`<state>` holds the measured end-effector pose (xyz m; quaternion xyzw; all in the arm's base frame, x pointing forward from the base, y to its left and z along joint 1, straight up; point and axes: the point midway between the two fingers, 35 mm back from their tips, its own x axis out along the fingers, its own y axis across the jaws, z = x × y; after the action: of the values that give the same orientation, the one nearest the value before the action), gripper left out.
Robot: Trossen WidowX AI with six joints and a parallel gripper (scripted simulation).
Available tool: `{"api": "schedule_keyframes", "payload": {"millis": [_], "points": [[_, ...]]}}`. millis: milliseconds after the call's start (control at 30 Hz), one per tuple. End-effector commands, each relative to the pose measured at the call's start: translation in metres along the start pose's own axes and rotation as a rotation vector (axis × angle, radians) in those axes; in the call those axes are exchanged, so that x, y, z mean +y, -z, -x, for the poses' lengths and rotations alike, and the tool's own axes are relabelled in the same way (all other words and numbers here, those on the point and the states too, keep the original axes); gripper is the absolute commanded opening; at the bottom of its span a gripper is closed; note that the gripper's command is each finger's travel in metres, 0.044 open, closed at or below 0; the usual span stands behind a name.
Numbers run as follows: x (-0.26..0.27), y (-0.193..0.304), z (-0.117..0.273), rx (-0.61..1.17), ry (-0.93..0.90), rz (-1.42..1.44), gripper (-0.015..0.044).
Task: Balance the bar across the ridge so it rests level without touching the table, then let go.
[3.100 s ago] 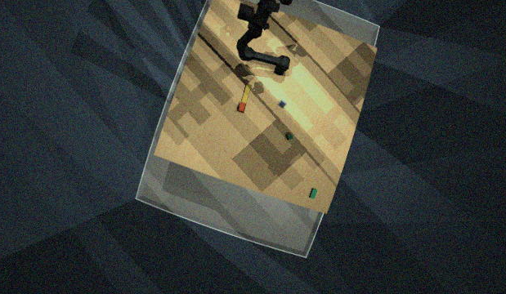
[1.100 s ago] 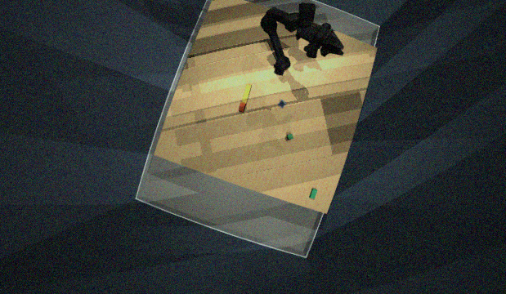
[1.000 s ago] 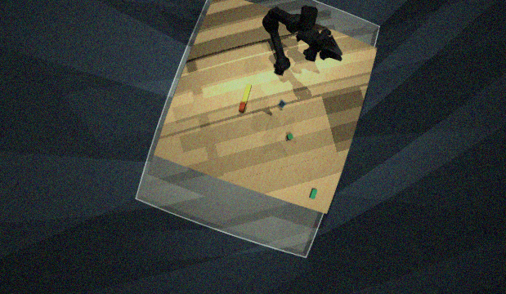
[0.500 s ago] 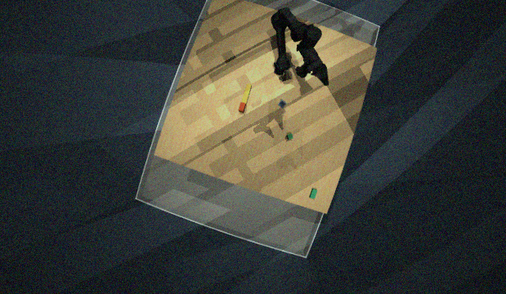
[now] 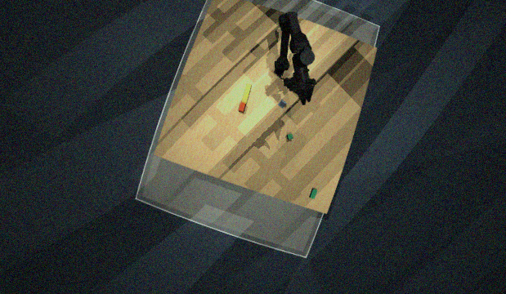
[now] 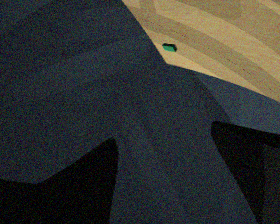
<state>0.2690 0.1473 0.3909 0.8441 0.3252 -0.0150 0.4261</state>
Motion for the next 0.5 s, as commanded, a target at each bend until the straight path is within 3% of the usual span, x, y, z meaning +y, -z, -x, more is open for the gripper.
{"api": "schedule_keyframes", "payload": {"millis": [0,467], "points": [[0.006,-0.019,-0.007,-0.076,0.0,-0.044,0.0315],[0.015,-0.114,-0.025,-0.405,0.04,-0.245,0.0315]]}}
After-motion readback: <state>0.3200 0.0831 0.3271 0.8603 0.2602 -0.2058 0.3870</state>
